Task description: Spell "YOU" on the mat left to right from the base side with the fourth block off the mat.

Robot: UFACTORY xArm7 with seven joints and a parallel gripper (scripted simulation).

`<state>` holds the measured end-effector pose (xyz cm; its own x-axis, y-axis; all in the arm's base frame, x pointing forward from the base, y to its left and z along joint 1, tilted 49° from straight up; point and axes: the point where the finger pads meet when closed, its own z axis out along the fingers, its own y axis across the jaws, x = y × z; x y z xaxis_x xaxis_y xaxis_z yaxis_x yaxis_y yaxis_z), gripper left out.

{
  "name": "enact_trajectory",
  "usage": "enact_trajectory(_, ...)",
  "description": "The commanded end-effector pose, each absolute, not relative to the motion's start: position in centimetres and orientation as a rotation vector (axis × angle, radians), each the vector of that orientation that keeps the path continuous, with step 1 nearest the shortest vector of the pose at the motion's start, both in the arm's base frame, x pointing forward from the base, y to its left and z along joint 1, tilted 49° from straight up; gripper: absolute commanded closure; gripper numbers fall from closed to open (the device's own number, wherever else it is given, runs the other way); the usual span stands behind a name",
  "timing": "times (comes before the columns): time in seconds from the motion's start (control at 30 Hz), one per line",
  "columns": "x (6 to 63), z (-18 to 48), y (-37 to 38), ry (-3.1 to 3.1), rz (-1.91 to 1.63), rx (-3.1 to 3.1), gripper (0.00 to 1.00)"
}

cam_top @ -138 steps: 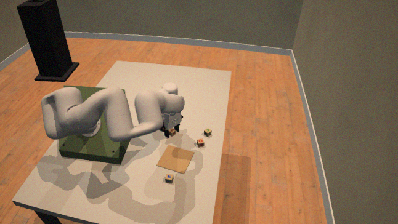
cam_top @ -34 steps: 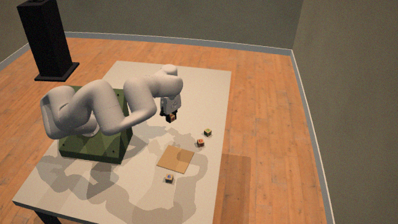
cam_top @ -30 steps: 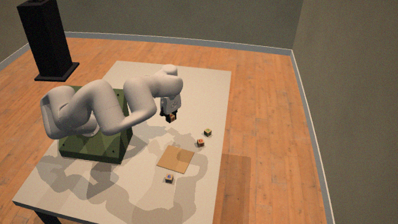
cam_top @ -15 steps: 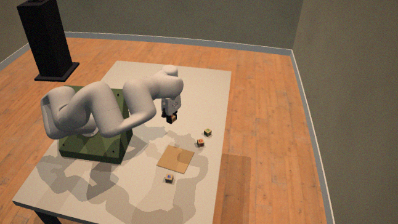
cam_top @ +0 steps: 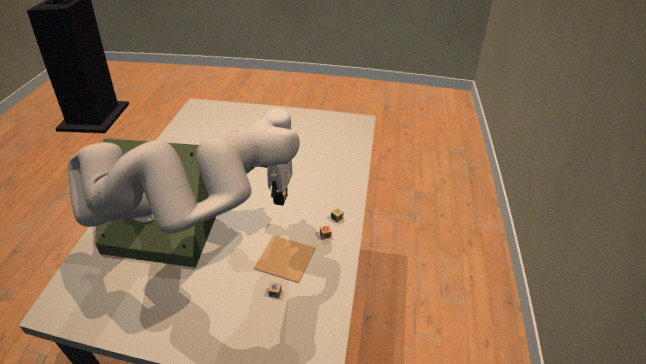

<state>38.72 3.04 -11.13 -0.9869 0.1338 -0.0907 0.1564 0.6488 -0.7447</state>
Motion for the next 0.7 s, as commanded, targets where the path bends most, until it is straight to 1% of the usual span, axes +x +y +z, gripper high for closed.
enact_trajectory(0.0,39.1,-10.5,2.9,2.897,-1.296,0.055,0.73)
enact_trajectory(0.13,39.2,-10.3,2.7,2.920,-1.303,-0.025,0.73)
enact_trajectory(0.17,39.4,-10.0,2.4,2.946,-1.311,-0.134,0.73)
enact_trajectory(0.67,40.2,-8.4,1.1,3.022,-1.327,-0.711,0.73)
